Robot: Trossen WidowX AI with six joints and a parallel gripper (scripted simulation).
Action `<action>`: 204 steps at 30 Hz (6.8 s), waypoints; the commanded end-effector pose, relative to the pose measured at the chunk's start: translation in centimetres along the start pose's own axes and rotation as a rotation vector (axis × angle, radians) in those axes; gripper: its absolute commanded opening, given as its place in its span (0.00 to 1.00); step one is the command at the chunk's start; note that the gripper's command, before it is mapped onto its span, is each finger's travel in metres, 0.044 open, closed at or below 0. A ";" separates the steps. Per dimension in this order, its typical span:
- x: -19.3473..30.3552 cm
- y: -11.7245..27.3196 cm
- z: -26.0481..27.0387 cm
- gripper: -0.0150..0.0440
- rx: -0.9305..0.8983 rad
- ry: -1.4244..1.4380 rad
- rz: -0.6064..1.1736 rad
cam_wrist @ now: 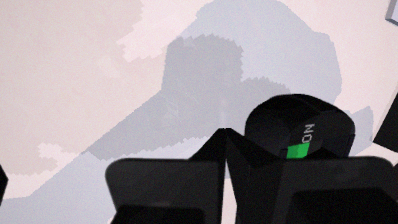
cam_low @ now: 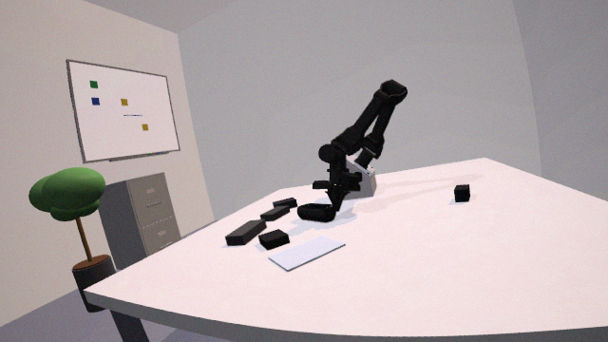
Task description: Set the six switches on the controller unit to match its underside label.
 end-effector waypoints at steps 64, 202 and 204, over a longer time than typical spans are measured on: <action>1.6 4.3 -1.9 0.25 -0.038 -0.025 0.022; 9.4 0.5 -6.9 0.25 -0.297 -0.045 -0.022; 9.4 0.5 -6.9 0.25 -0.297 -0.045 -0.022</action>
Point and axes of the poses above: the point midway between the two fingers, 35 mm back from their tips, its own y axis back along the fingers, its own z axis across the jaws, x = y × z, the point moved 2 cm from there along y, back along the fingers, and after that the axes turned 7 degrees about y, right-handed, at the moved point
